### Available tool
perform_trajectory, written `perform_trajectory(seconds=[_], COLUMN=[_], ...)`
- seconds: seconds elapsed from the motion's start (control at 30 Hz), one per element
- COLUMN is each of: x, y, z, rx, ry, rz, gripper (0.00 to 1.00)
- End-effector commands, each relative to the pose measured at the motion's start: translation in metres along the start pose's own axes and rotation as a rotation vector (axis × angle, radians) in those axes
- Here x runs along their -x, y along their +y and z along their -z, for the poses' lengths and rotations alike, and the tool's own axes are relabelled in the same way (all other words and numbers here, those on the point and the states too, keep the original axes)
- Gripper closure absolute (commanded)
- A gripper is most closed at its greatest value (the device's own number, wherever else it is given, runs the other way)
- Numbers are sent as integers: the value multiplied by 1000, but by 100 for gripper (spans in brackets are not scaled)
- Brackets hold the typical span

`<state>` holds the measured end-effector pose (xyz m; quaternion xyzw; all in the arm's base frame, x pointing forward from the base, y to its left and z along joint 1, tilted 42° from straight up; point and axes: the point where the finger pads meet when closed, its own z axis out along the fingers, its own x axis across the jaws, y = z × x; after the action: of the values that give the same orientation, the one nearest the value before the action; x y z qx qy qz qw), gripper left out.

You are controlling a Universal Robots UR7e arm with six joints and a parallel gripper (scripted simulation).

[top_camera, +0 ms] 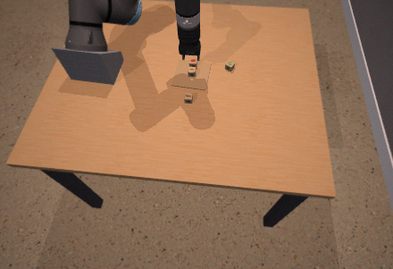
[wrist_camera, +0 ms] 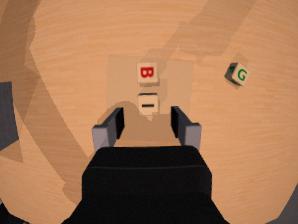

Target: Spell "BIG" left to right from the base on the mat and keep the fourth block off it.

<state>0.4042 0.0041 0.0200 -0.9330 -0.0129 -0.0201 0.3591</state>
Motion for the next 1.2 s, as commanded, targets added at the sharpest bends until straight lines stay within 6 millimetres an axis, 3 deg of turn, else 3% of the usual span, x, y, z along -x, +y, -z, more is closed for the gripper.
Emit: perform_trajectory(seconds=[0.0, 0.53, 1.17], x=[-1, -5, -16], y=[0, 0, 0], z=[1, 1, 2], rx=[2, 3, 3], ry=[2, 1, 1], rz=[-5, -59, -247], gripper=[0, 0, 0])
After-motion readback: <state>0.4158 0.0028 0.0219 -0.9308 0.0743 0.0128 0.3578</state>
